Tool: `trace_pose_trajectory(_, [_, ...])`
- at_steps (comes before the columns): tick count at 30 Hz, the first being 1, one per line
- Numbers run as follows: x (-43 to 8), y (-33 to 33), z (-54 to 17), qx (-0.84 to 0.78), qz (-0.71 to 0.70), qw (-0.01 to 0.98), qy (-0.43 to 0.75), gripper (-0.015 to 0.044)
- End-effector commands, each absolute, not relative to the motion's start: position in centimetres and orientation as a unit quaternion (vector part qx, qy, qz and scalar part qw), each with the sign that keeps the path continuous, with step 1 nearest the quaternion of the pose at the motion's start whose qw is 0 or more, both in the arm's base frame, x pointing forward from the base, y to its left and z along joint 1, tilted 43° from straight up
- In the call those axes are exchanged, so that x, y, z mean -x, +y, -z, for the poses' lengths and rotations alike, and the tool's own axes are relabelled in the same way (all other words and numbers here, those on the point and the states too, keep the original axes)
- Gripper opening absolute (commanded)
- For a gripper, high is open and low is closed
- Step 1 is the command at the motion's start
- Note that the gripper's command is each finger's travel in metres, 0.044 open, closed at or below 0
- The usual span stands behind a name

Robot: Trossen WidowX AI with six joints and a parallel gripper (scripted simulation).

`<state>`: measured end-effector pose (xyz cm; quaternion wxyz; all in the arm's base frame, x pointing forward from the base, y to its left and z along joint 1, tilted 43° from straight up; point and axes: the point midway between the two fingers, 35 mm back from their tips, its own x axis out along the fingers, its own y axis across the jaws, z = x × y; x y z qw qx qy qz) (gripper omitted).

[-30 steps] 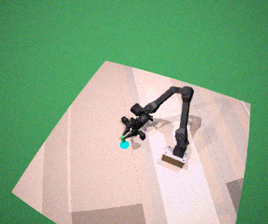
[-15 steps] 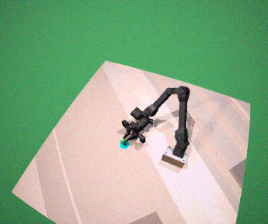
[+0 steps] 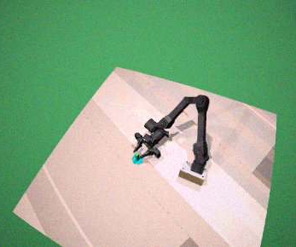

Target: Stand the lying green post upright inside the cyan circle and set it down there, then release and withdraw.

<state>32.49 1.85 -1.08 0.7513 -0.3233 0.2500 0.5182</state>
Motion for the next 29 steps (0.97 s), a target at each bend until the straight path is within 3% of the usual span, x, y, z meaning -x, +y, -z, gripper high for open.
trace_pose_trajectory(1, [-32.6, 1.9, 1.0, 0.325, -0.519, 0.751, 0.246, 0.0337])
trace_pose_trajectory(4, [-32.6, 1.9, 1.0, 0.325, -0.519, 0.751, 0.246, 0.0400])
trace_pose_trajectory(21, [-32.4, 7.8, -5.6, 0.323, -0.523, 0.750, 0.245, 0.0400])
trace_pose_trajectory(29, [-33.2, 9.7, -3.1, 0.332, -0.478, 0.652, 0.487, 0.0400])
